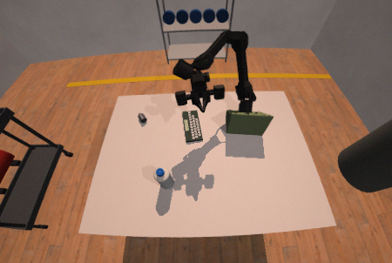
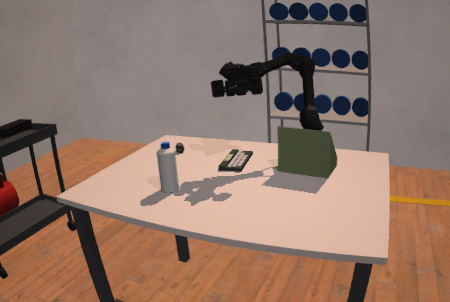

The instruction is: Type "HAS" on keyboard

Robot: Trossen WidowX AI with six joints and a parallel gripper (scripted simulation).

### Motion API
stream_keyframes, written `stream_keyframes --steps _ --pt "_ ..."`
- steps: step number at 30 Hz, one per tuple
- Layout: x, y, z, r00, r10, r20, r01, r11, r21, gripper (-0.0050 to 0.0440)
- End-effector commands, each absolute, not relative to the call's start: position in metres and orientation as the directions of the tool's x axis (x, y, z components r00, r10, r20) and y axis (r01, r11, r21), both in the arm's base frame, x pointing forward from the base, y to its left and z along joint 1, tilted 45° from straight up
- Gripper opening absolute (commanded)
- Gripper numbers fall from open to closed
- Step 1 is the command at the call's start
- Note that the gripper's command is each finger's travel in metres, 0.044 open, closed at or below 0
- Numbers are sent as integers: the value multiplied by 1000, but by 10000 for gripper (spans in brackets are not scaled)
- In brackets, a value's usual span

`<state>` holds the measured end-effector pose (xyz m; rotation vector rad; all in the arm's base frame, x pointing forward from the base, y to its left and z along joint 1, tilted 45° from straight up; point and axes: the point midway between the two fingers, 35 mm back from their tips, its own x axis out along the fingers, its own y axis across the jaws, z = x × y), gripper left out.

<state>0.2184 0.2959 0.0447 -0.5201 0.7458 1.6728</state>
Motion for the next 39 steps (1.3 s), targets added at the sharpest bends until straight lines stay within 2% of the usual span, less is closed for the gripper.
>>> stream_keyframes --steps 1,17,19,22,26,32,34,35,39 --pt "221 298 50 -219 696 -684 -975 -127 184 0" --pt "221 298 50 -219 696 -684 -975 -127 184 0" --pt "225 296 41 -210 667 -715 -974 -78 213 0" --pt "234 276 5 -170 528 -832 -946 148 288 -1" --pt "241 243 -35 -131 357 -925 -910 327 255 -3" --pt "246 209 -61 -108 71 -992 -776 617 129 -13" --pt "246 209 -61 -108 71 -992 -776 617 129 -13" --pt "247 201 -66 -105 -10 -994 -697 714 67 -20" --pt "251 162 -82 -72 -239 -968 -611 778 -147 -50"
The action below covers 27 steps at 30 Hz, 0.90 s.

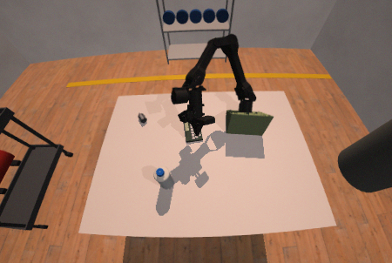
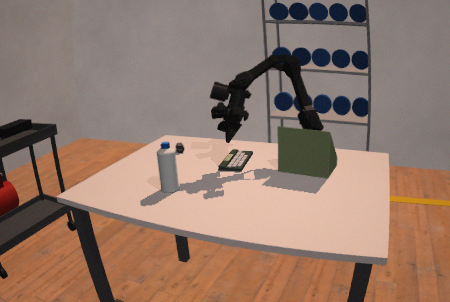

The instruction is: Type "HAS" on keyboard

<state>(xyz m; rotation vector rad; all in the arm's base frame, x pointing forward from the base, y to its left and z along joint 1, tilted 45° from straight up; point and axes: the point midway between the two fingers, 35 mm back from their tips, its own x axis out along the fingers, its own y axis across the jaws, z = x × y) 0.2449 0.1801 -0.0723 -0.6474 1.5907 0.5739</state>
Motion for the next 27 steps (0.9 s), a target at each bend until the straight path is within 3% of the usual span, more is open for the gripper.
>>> stream_keyframes --steps 1,10,27 --pt "252 155 -84 -66 -290 -955 -582 789 -199 -50" --pt "263 100 -89 19 -663 -748 -279 715 -641 -50" --pt "266 89 -79 39 -695 -718 -246 689 -681 -50"
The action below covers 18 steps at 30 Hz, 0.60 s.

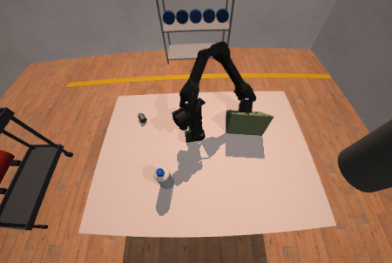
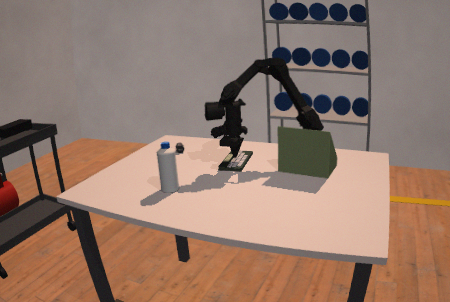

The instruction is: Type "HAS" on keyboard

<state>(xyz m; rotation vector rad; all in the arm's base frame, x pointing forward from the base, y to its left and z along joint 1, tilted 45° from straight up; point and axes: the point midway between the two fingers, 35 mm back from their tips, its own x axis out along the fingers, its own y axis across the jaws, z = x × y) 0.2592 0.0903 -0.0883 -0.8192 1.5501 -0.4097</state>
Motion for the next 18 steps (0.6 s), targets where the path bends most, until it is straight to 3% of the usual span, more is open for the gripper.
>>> stream_keyframes --steps 1,8,18 --pt "266 89 -79 39 -695 -718 -246 689 -681 -50" --pt "277 51 -44 36 -700 -713 -248 685 -685 -50" --pt "278 52 -45 36 -698 -715 -247 687 -683 -50"
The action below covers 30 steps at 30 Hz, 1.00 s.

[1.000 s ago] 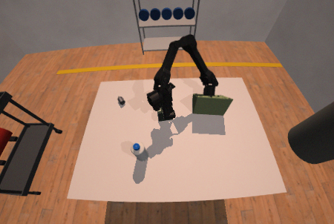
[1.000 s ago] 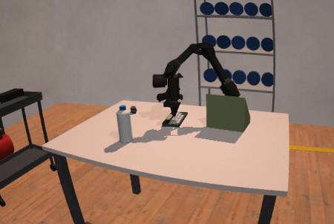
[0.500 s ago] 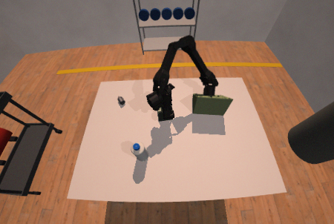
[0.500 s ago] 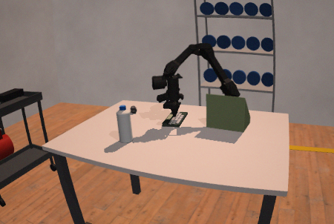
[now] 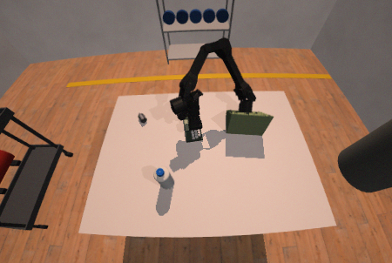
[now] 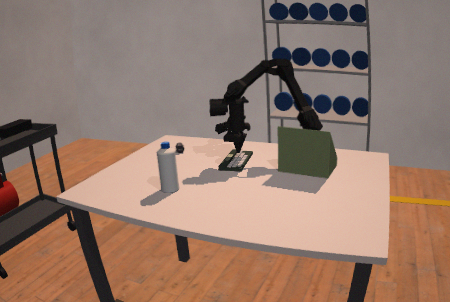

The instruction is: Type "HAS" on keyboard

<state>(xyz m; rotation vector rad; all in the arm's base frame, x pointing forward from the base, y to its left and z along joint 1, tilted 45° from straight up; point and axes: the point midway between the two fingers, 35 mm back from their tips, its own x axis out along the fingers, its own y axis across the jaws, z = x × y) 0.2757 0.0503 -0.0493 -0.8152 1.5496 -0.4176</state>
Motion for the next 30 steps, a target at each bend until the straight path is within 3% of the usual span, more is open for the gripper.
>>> stream_keyframes --steps 1,9,21,30 --pt "278 52 -45 36 -698 -715 -247 687 -683 -50" --pt "291 9 -3 34 -703 -710 -250 682 -687 -50" --pt "293 10 -4 36 -700 -713 -247 685 -685 -50" --pt "258 22 -16 36 -696 -717 -245 689 -682 -50"
